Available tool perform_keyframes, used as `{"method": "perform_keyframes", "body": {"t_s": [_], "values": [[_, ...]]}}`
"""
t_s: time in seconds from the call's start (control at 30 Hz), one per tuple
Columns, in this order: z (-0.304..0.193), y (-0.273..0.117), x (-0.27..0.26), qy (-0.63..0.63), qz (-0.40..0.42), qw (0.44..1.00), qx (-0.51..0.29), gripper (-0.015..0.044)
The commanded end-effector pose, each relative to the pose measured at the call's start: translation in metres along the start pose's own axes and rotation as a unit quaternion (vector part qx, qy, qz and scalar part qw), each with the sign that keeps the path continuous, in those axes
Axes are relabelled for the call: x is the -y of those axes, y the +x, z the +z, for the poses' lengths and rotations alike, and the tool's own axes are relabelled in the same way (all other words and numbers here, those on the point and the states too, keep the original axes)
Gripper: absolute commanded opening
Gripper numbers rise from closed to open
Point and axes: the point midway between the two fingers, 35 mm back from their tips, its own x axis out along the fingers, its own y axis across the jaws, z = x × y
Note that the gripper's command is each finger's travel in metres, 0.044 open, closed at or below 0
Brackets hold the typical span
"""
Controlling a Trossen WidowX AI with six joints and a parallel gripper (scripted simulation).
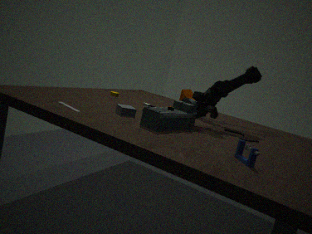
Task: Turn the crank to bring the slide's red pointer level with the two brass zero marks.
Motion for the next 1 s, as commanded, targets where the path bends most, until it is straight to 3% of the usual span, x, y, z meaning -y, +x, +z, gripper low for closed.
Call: {"method": "perform_keyframes", "body": {"t_s": [0.0,0.97], "values": [[-0.0008,0.0007,-0.0092,-0.006,0.011,1.0,-0.004,0.0],[0.0002,-0.0006,-0.0141,-0.006,0.011,1.0,-0.004,0.0]]}}
